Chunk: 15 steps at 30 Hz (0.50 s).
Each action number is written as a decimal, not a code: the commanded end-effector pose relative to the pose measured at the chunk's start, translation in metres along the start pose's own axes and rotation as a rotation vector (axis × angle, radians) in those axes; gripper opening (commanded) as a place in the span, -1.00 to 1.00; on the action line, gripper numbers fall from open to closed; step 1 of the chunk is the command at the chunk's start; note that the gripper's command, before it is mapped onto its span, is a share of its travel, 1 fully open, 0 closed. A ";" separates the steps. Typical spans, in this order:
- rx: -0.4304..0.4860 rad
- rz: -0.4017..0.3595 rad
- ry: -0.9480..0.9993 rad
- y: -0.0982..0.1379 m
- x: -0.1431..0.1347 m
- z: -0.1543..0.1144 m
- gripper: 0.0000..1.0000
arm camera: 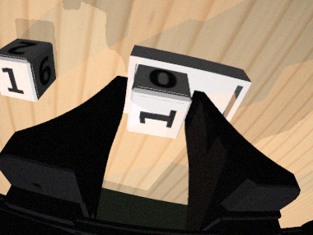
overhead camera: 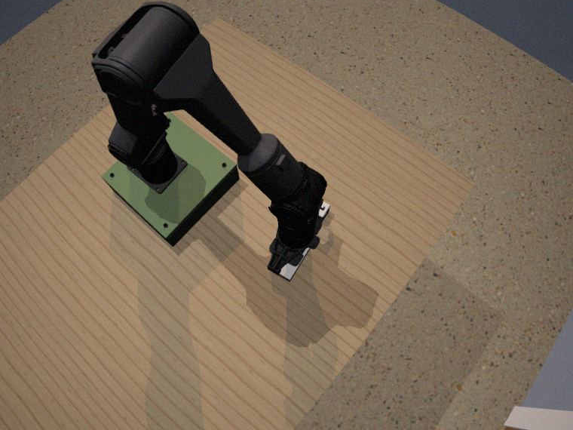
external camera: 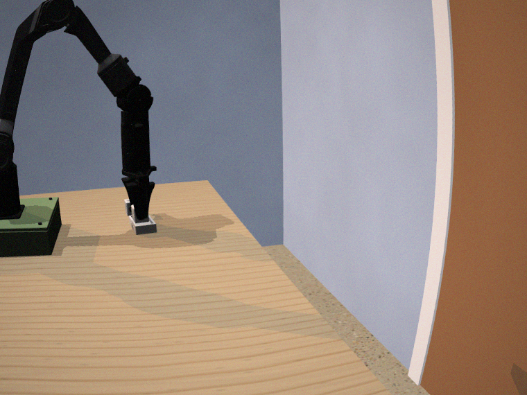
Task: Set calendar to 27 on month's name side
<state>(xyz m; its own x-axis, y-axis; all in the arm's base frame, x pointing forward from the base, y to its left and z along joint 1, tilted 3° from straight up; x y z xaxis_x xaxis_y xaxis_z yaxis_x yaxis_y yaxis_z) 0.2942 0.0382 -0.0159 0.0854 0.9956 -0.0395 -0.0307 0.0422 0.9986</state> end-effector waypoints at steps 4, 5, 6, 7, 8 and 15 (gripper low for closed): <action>0.003 -0.001 -0.001 -0.001 0.000 -0.001 0.21; 0.003 -0.001 -0.001 -0.001 0.000 -0.001 0.21; 0.003 -0.001 -0.001 -0.001 0.000 -0.001 0.21; 0.003 -0.001 -0.001 -0.001 0.000 -0.001 0.21; 0.003 -0.001 -0.001 -0.001 0.000 -0.001 0.21; -0.002 0.000 -0.001 0.002 0.000 0.000 0.21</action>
<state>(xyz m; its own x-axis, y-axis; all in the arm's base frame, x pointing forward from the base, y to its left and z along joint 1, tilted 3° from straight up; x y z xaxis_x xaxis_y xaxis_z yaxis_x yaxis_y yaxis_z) 0.2940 0.0381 -0.0157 0.0855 0.9955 -0.0398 -0.0297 0.0425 0.9987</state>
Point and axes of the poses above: the point where the finger pads meet when closed, its own y axis back along the fingers, its own x axis across the jaws, z = x × y, the point moved 1 cm from there along y, back along the fingers, and after that the axes turned 11 degrees about -y, right-handed, at the moved point
